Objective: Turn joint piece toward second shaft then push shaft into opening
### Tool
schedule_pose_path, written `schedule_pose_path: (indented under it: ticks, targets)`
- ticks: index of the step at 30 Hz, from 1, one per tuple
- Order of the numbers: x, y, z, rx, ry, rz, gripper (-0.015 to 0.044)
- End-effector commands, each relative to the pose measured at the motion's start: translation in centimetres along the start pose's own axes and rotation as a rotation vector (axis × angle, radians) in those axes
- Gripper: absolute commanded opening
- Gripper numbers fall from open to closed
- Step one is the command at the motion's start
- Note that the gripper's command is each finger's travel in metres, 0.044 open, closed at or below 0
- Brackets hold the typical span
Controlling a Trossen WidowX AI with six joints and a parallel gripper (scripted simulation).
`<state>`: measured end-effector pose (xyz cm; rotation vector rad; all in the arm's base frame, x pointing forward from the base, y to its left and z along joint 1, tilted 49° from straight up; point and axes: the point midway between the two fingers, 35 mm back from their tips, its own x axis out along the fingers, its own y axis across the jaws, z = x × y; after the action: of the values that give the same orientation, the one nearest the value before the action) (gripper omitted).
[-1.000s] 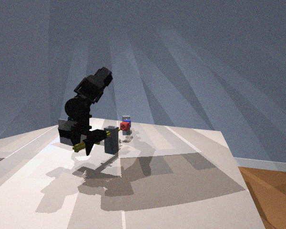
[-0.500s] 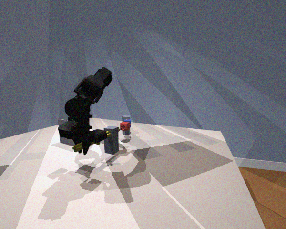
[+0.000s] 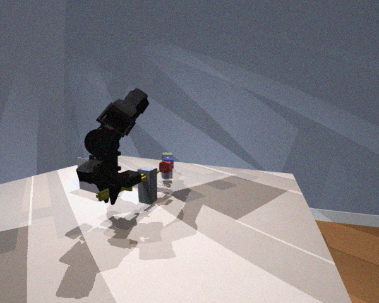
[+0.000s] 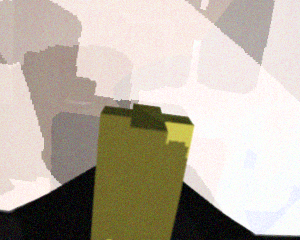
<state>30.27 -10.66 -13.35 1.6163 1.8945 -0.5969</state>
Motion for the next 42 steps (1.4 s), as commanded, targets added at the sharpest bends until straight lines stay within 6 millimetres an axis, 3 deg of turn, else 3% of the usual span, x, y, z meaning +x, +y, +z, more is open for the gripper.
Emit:
schedule_pose_path:
  ticks: [1,4,42]
  targets:
    - [0.0,0.0,0.0,-0.001,0.0,-0.002,0.0034]
    - [0.0,0.0,0.0,-0.001,0.0,-0.002,0.0]
    - [0.2,0.0,-4.9,0.005,0.007,0.009,0.0]
